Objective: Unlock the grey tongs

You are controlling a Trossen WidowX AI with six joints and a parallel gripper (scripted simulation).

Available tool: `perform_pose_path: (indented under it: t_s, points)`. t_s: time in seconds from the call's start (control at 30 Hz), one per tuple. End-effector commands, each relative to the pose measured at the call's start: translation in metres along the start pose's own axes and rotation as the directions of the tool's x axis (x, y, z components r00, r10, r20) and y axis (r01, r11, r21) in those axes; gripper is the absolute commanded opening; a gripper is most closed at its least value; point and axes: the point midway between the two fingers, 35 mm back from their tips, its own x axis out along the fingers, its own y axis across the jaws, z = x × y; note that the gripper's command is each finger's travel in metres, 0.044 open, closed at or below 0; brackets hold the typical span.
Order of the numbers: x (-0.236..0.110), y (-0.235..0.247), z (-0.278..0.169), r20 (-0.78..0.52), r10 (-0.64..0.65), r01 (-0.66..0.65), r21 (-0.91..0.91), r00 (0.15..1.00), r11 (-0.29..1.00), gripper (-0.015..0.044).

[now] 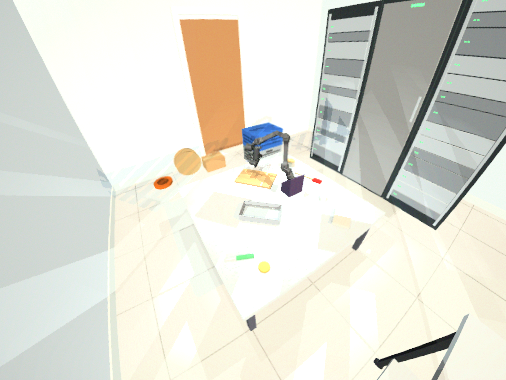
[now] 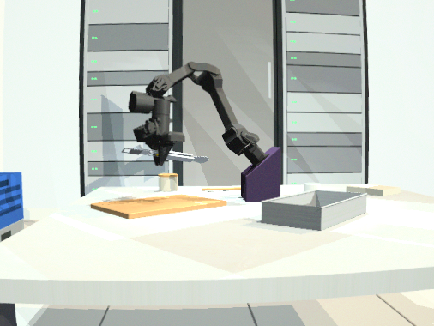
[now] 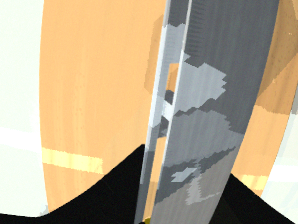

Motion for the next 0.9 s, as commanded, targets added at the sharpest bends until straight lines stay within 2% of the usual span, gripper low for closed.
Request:
perform_pose_path:
  t_s: [0.0, 0.37, 0.87]
  points:
    - [0.002, 0.000, 0.002, -0.057, -0.017, 0.016, -0.003, 0.998, 1.000, -0.0150]
    - [0.005, 0.000, 0.003, -0.067, -0.019, 0.019, -0.004, 0.998, 1.000, -0.0150]
    - [0.028, 0.001, 0.003, -0.068, -0.020, 0.019, -0.004, 0.997, 1.000, -0.0150]
